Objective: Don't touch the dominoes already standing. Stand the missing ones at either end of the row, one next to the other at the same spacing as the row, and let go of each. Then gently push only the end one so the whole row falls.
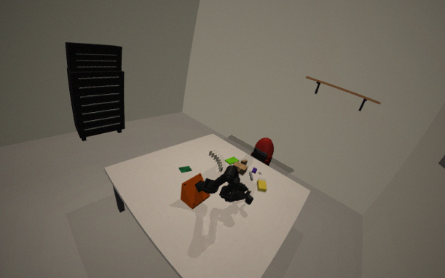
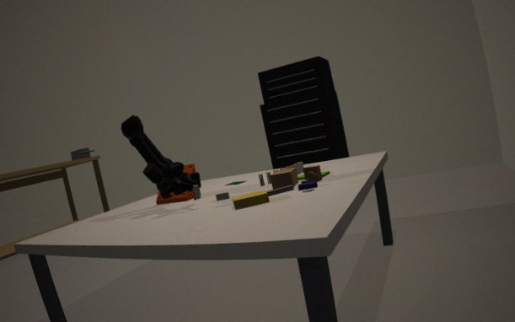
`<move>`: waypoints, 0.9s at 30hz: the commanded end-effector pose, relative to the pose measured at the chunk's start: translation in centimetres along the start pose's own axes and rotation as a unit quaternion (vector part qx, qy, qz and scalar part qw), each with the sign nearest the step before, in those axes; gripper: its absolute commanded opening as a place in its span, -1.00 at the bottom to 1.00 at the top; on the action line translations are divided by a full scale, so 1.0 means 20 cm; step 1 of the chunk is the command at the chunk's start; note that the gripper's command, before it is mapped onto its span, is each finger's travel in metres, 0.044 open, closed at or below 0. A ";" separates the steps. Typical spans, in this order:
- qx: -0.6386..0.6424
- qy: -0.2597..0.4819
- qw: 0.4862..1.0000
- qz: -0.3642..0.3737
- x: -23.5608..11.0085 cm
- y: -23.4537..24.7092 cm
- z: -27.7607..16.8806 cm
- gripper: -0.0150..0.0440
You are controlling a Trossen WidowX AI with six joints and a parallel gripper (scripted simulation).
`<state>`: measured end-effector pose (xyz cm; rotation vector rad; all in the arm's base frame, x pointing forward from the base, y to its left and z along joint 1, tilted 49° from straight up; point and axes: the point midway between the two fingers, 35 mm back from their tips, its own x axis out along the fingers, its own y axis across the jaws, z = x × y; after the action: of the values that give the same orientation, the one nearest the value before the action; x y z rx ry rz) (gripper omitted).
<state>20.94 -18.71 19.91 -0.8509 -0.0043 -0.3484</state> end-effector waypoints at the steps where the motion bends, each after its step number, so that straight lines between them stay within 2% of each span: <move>1: 0.005 0.001 1.000 0.003 0.01 0.01 -0.03 -0.13; 27: 0.007 0.002 1.000 0.003 0.01 0.03 -0.16 -0.13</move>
<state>20.89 -20.71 17.64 -0.8458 -0.0002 -0.3496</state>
